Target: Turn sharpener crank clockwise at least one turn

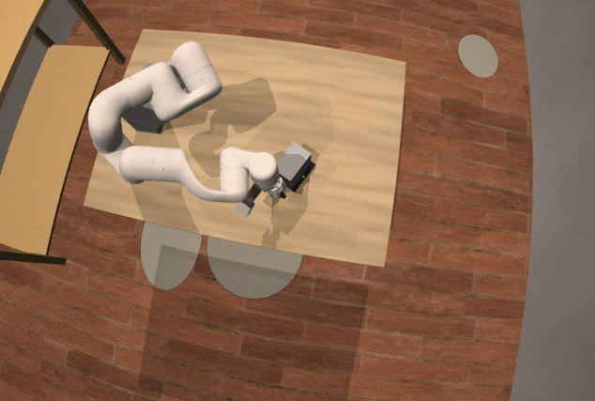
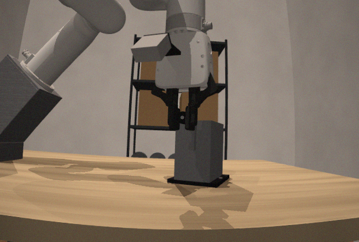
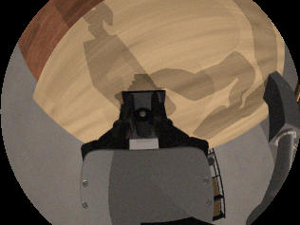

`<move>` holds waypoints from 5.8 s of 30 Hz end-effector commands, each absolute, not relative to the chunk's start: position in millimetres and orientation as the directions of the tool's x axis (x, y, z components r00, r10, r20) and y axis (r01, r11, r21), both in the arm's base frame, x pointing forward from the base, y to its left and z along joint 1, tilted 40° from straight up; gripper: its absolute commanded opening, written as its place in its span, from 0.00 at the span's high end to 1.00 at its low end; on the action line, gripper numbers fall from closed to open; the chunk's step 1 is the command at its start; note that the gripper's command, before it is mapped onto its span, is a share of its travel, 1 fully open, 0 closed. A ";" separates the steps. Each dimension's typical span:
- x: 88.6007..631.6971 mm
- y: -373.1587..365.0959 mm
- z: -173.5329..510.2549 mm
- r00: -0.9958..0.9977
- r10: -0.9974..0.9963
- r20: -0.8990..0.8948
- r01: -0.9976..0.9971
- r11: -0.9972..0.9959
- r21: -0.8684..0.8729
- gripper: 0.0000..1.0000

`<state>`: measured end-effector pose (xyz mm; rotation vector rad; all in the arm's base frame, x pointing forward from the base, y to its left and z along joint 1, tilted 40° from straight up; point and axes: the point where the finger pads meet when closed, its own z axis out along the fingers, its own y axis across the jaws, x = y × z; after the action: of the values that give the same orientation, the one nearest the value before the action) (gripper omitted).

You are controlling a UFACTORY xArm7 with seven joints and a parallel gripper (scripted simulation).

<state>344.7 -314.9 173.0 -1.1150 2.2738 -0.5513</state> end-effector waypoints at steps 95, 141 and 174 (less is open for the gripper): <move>412.5 -344.3 134.1 -0.510 -0.810 -0.288 -0.586 0.573 -0.573 1.00; 391.8 -317.9 96.5 -0.510 -0.810 -0.288 -0.586 0.573 -0.573 1.00; 372.4 -305.2 95.3 -0.510 -0.810 -0.288 -0.586 0.573 -0.573 1.00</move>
<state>376.5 -306.6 93.3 -1.1146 2.2742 -0.5513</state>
